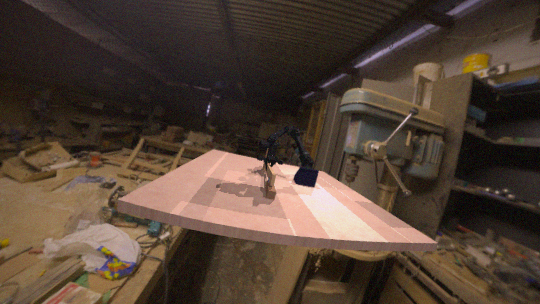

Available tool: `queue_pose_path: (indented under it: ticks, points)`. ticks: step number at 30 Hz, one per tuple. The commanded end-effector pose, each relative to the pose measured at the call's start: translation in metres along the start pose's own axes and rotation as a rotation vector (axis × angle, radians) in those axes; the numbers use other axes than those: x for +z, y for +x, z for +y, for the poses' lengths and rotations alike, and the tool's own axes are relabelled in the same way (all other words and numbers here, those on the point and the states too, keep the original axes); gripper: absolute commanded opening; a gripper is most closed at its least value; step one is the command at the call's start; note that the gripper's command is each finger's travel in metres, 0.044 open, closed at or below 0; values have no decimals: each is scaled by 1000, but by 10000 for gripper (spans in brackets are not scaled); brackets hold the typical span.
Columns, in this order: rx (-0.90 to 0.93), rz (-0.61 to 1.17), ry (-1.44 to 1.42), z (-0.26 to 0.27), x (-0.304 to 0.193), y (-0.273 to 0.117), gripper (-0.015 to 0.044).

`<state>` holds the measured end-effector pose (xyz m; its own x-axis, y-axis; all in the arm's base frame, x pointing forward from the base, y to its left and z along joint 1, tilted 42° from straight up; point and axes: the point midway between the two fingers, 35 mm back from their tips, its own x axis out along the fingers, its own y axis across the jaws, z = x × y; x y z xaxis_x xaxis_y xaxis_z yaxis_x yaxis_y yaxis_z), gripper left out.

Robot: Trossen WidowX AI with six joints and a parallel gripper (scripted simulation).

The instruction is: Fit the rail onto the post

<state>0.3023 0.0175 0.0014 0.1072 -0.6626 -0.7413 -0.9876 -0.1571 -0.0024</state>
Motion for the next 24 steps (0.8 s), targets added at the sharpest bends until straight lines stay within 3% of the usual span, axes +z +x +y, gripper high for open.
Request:
queue_pose_path:
  ticks: [1, 24]
  points:
    - [-7, -16, 0, -2, 2, -5, 0]
    - [-7, -16, 0, -2, 2, -17, 0]
